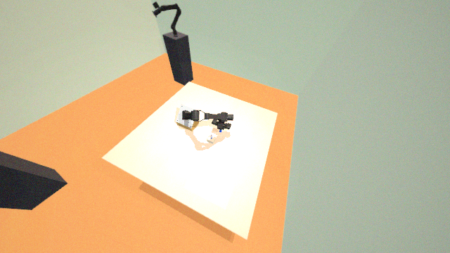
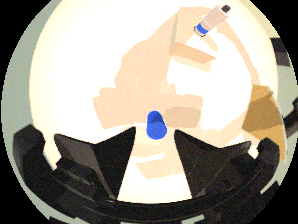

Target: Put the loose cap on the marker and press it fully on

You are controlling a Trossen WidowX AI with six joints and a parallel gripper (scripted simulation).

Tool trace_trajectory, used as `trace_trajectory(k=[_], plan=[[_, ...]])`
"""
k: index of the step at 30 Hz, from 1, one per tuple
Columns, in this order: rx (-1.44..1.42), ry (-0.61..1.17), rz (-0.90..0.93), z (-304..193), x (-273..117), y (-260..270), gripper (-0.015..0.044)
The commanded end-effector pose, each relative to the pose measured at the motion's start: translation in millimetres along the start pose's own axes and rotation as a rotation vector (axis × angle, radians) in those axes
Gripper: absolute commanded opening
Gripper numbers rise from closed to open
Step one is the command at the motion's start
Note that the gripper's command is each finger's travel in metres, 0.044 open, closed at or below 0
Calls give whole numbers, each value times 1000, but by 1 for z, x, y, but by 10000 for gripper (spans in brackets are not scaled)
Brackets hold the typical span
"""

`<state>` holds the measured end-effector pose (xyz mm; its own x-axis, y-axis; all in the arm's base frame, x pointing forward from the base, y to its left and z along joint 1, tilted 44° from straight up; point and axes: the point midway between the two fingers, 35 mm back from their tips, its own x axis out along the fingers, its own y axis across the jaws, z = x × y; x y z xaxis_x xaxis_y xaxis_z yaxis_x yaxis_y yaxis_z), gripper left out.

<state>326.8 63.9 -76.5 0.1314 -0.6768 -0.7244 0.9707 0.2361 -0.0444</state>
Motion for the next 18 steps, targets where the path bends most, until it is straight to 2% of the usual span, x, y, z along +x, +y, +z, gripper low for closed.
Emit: trace_trajectory(k=[1, 18], plan=[[-9, -6, -2, -1, 7, -1, 230], [-9, -8, -2, 0, 34, -2, 230]])
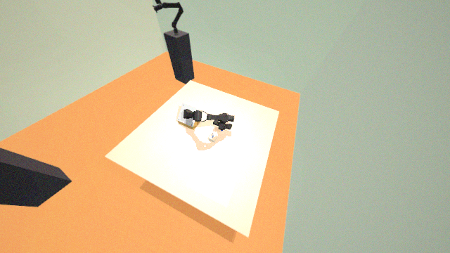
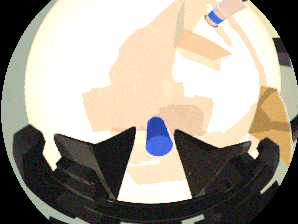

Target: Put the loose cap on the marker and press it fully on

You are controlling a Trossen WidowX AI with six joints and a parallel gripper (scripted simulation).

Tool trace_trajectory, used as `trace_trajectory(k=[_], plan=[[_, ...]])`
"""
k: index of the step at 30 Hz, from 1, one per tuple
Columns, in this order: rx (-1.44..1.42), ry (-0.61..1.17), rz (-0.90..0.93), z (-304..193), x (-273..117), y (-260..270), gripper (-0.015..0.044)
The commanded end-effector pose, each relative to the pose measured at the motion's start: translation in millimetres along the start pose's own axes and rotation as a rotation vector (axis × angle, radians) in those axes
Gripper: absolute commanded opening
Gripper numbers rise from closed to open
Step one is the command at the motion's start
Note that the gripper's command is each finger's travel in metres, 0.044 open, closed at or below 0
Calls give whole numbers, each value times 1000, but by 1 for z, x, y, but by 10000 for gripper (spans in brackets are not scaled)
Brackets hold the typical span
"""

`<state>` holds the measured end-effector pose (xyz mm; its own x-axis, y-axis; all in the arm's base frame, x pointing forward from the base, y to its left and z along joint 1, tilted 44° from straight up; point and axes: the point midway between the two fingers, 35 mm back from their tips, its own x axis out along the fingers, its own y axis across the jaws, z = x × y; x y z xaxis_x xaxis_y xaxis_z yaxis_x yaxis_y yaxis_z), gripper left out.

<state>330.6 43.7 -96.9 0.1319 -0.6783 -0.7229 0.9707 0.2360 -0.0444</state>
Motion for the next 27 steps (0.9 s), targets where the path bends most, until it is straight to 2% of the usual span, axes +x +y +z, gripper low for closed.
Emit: trace_trajectory(k=[1, 4, 8, 17, 20, 27], plan=[[-9, -6, -2, 0, 6, -2, 230], [-9, -6, -2, 0, 9, -2, 230], [-9, -6, -2, 0, 9, -2, 125], [-9, -6, -2, 0, 9, -2, 65], [-9, -5, -2, -1, 4, -1, 0], [-9, -3, -1, -1, -20, 0, 0]])
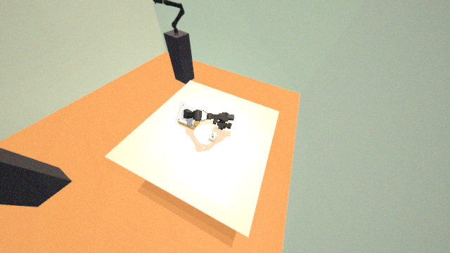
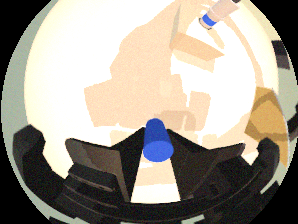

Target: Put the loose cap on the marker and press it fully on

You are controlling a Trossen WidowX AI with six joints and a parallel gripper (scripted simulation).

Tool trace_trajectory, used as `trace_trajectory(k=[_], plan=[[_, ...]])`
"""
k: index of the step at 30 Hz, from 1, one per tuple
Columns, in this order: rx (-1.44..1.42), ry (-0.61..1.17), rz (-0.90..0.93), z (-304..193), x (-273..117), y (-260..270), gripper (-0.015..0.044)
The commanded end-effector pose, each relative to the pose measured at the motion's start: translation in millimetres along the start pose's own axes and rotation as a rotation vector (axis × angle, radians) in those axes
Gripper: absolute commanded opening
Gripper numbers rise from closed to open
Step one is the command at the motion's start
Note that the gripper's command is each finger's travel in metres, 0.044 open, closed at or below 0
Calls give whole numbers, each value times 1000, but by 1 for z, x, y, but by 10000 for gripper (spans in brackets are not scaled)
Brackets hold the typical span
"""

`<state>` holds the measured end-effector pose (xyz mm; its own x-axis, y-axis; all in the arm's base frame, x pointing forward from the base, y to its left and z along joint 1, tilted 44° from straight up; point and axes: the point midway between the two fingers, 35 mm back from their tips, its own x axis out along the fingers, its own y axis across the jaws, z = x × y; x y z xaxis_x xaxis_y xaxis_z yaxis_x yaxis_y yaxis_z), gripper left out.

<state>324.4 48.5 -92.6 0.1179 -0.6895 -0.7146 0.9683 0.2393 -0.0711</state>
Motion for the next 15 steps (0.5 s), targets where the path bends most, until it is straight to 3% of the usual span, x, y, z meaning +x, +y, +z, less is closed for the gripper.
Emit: trace_trajectory(k=[1, 15], plan=[[12, 8, 15, 0, -16, 5, 0], [12, 7, 15, 5, -47, 2, 0]])
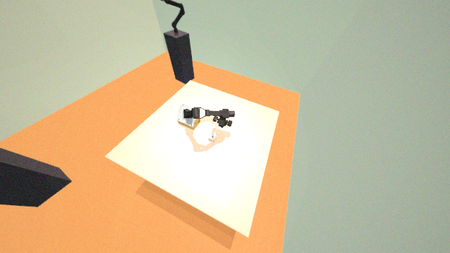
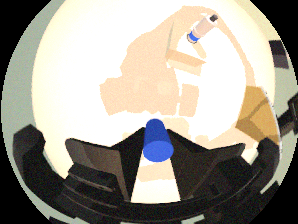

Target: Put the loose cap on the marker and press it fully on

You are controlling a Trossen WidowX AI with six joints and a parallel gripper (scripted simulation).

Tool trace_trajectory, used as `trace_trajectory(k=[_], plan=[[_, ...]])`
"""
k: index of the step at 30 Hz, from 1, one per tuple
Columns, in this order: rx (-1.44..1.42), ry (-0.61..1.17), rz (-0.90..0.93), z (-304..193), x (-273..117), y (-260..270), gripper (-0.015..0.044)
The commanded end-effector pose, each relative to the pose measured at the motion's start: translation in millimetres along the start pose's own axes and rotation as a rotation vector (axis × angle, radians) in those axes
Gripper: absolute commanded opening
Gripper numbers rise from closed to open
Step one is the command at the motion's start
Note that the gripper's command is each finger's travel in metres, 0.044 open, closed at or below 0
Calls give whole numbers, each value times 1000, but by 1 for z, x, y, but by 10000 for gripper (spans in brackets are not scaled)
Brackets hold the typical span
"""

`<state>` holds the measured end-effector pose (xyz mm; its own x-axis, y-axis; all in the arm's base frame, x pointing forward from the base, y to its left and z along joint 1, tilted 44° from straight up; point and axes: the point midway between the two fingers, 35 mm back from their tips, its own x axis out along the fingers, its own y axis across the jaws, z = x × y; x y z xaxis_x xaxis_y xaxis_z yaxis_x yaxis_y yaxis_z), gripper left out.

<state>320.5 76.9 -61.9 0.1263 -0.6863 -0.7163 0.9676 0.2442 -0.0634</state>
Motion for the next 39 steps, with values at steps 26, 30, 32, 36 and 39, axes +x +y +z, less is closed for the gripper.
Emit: trace_trajectory(k=[26, 30, 32, 36, 39], plan=[[8, 5, 5, 83, -42, -18, 0], [8, 5, 4, 94, -47, -23, 0], [8, 5, 4, 100, -49, -26, 0], [8, 4, 4, 111, -54, -31, 0], [8, 3, 3, 119, -57, -36, 0]])
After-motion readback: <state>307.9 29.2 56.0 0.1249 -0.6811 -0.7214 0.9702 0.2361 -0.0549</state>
